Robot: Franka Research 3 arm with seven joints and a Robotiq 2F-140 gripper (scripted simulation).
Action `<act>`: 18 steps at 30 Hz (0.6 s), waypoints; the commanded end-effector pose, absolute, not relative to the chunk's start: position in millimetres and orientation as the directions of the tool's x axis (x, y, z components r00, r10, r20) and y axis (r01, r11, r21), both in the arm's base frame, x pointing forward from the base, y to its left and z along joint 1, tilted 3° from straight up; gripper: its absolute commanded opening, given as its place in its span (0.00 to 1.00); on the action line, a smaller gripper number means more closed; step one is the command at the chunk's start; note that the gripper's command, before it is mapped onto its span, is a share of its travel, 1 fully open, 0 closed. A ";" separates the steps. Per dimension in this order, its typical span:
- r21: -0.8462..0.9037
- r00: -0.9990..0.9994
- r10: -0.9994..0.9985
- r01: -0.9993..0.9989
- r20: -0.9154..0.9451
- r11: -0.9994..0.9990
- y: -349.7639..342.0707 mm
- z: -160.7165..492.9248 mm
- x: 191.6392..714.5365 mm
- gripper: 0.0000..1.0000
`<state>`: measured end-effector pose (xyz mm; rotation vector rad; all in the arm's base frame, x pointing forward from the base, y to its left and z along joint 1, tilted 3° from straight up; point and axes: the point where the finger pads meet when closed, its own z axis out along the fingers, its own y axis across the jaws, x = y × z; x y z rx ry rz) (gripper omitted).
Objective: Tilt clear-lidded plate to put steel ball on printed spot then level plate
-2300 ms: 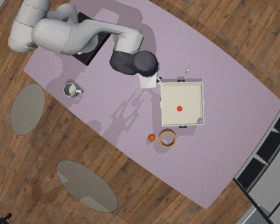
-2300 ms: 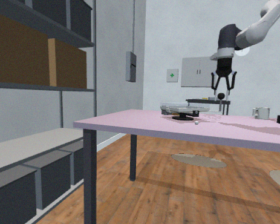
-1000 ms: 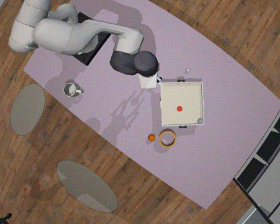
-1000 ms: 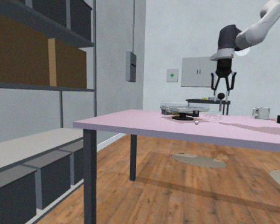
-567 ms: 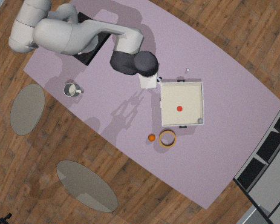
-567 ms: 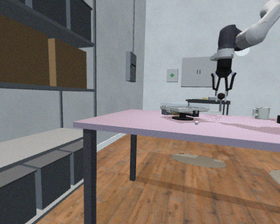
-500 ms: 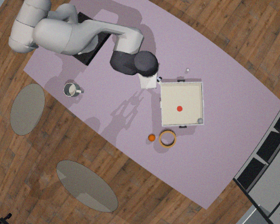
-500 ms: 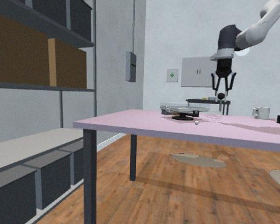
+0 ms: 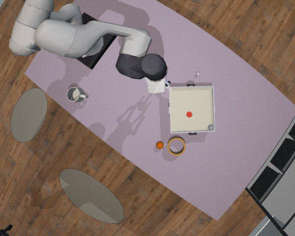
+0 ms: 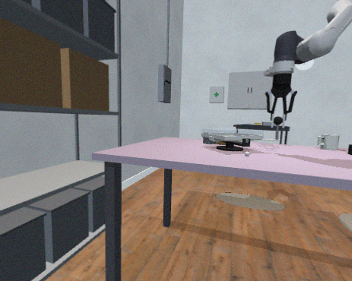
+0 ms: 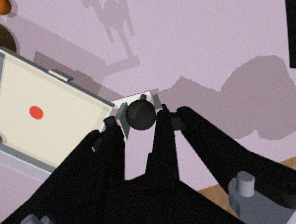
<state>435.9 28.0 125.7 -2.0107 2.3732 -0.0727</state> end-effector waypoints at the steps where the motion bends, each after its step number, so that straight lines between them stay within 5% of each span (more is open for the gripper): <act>1: -0.055 -0.160 -0.987 -0.986 0.006 0.160 29.1 124.8 435.8 0.00; 18: -0.055 -0.160 -0.987 -0.986 0.006 0.160 29.2 121.0 434.3 0.00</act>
